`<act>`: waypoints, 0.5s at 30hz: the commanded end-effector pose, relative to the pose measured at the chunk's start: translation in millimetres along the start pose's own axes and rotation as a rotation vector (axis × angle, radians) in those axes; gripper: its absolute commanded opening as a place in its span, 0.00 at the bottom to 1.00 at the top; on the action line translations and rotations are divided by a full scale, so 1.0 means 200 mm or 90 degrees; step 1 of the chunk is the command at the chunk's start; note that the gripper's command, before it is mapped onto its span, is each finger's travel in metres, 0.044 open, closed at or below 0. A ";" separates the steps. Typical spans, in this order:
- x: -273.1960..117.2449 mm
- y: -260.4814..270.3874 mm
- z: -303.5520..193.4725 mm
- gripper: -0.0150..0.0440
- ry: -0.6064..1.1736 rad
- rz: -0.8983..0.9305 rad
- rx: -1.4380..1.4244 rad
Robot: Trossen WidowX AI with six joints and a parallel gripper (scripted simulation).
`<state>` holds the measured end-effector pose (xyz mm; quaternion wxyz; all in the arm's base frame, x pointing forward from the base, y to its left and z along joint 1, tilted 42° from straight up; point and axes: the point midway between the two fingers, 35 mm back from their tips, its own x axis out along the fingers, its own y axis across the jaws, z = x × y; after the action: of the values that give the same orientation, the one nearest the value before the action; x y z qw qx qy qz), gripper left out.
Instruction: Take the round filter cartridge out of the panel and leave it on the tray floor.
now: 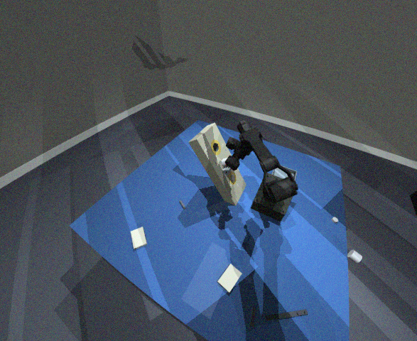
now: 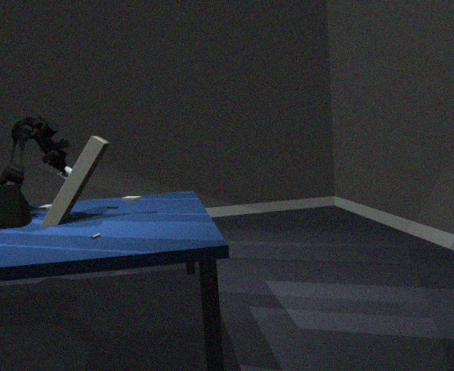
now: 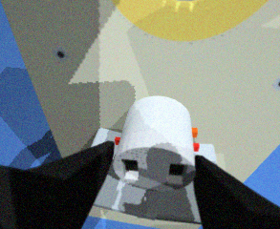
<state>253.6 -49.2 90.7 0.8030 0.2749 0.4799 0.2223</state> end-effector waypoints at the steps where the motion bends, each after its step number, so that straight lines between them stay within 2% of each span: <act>1: 0.00 0.00 0.00 0.62 0.000 0.000 -0.001; 5: 0.00 0.00 0.00 0.58 0.000 0.000 -0.001; 12: -0.02 0.00 0.04 0.27 0.000 0.000 -0.001; 15: -0.04 0.00 0.09 0.25 0.000 -0.001 -0.001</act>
<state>257.9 -53.0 95.1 0.7985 0.2784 0.4853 0.2223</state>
